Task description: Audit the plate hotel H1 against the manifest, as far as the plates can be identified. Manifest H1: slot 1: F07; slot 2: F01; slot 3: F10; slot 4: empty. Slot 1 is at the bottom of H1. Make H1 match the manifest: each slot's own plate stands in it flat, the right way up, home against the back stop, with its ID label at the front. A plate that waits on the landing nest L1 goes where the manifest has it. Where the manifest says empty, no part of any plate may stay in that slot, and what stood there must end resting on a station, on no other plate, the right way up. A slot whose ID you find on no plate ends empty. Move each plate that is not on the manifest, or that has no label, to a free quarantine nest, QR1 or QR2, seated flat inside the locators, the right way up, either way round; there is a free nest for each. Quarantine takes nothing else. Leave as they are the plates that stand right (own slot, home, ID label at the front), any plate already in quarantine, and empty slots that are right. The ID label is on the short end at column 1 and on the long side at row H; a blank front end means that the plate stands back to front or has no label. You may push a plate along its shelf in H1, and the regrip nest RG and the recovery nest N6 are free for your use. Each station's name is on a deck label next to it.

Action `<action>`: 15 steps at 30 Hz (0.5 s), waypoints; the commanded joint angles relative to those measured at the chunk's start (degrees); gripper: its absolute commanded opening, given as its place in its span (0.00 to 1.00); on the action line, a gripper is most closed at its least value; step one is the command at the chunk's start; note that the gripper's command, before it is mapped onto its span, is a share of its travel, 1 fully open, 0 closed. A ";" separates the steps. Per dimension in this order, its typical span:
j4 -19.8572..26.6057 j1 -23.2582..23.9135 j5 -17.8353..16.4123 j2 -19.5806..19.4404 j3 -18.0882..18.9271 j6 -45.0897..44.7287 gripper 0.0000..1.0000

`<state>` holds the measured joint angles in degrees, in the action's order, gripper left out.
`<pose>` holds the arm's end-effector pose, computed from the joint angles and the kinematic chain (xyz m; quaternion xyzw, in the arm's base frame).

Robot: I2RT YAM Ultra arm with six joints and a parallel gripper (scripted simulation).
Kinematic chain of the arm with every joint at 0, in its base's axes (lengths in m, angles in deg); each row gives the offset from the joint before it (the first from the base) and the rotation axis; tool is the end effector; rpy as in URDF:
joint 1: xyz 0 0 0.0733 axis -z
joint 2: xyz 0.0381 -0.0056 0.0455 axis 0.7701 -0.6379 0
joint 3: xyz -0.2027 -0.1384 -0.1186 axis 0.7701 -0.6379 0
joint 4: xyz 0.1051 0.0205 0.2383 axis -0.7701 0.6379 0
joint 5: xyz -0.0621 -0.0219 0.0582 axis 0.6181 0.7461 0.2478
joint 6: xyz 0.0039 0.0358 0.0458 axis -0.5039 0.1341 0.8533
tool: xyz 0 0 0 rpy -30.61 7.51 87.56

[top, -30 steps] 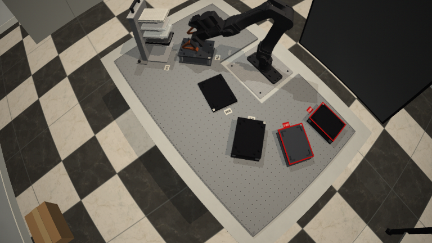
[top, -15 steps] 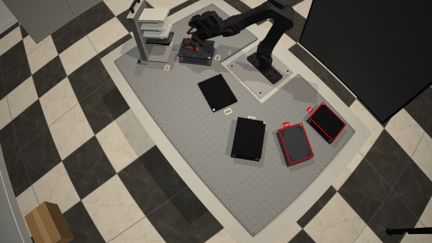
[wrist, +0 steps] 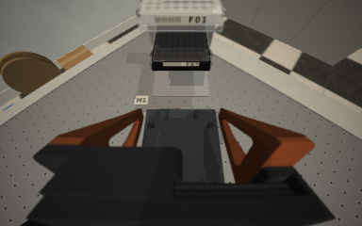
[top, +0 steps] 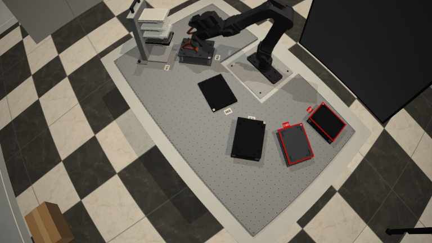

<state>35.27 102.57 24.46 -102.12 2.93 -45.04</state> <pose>0.1699 -0.2131 0.1981 0.3513 0.7918 -0.2022 0.4569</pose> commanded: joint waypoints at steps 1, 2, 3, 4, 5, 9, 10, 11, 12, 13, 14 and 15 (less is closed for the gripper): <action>-1.27 -0.24 0.15 1.49 1.98 0.36 1.00; -1.27 -0.24 0.15 1.49 1.98 0.36 1.00; -1.27 -0.24 0.15 1.49 1.98 0.36 1.00; -1.27 -0.24 0.15 1.49 1.98 0.36 1.00; -1.27 -0.24 0.15 1.49 1.98 0.36 1.00; -0.89 0.01 0.01 2.19 0.49 0.27 1.00; -0.25 0.13 -0.05 2.50 -1.18 0.23 1.00; 0.46 0.25 -0.12 2.87 -1.47 0.19 1.00; 0.59 0.38 -0.20 3.29 -1.77 0.15 1.00; 0.73 0.51 -0.27 3.74 -2.08 0.11 1.00; 0.88 0.65 -0.35 4.22 -1.71 0.05 1.00; 1.04 0.69 -0.37 4.67 -1.81 0.00 1.00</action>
<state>36.08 102.65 24.39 -99.86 0.98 -45.04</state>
